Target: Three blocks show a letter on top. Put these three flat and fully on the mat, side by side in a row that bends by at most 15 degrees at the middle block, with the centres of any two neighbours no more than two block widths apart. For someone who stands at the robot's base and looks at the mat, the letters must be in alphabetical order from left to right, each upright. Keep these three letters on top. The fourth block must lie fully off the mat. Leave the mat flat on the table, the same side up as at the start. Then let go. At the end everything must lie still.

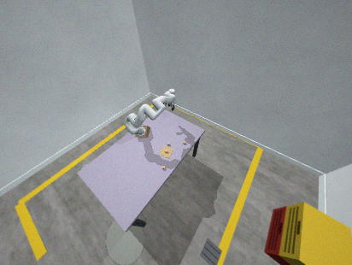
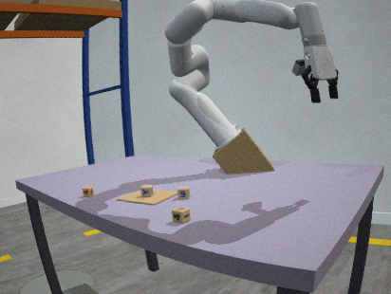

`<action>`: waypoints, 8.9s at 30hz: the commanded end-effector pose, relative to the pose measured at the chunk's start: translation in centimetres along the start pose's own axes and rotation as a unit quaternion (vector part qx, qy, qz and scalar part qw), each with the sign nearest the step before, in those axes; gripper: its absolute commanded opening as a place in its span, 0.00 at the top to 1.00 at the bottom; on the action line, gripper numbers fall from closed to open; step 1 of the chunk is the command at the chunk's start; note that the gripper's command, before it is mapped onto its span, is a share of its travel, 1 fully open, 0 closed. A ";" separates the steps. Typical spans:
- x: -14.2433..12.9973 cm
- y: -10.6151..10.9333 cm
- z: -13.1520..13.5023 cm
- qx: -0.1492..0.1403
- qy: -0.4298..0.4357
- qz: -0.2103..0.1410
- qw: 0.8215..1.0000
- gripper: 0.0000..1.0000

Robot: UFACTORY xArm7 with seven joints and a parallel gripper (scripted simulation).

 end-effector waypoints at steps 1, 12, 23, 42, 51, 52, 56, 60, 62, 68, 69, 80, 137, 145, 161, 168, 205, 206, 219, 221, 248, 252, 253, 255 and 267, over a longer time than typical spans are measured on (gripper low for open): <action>0.0 0.3 0.1 -0.001 0.000 -0.002 1.000 0.00; 0.0 0.3 0.1 -0.001 0.000 -0.002 1.000 0.00; -2.5 -0.4 -2.8 0.025 0.024 0.004 0.999 0.00; -11.0 -5.0 -22.9 0.170 0.127 0.122 0.970 0.00; -11.2 -6.3 -29.3 0.198 0.145 0.182 0.952 0.00; -11.2 -6.3 -29.3 0.198 0.145 0.182 0.952 0.00; -10.9 -6.8 -32.0 0.207 0.151 0.212 0.943 0.00; -10.9 -6.8 -32.0 0.207 0.151 0.212 0.943 0.00; -10.9 -6.8 -32.0 0.207 0.151 0.212 0.943 0.00; -10.9 -6.8 -32.0 0.207 0.151 0.212 0.943 0.00; -10.9 -6.8 -32.0 0.207 0.151 0.212 0.943 0.00; -9.9 -7.5 -36.5 0.215 0.157 0.266 0.926 0.00; -7.8 -8.2 -41.4 0.213 0.159 0.334 0.905 0.00; -7.5 -8.2 -41.8 0.211 0.158 0.341 0.902 0.00; -7.3 -8.3 -42.2 0.210 0.158 0.347 0.900 0.00; -7.3 -8.3 -42.2 0.210 0.158 0.347 0.900 0.00; -7.2 -8.3 -42.3 0.210 0.158 0.347 0.900 0.00; -7.2 -8.4 -42.3 0.209 0.158 0.348 0.900 0.00; -6.9 -8.8 -42.5 0.203 0.156 0.352 0.900 0.00; -6.9 -8.8 -42.5 0.203 0.156 0.352 0.900 0.00; -6.3 -9.5 -42.8 0.193 0.154 0.357 0.901 0.00; -6.3 -9.5 -42.8 0.193 0.154 0.357 0.901 0.00; -6.3 -9.5 -42.8 0.193 0.154 0.357 0.901 0.00; -6.3 -9.5 -42.8 0.193 0.154 0.357 0.901 0.00; -5.5 -10.0 -42.8 0.186 0.153 0.360 0.901 0.00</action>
Point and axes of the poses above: the point where the finger pads meet when closed, its own y axis back along the fingers, its own z axis across the jaws, x = y × z, the point moved 7 cm from there along y, back along the fingers, and after that the axes turned 11 degrees about -y, right-handed, at the moved point
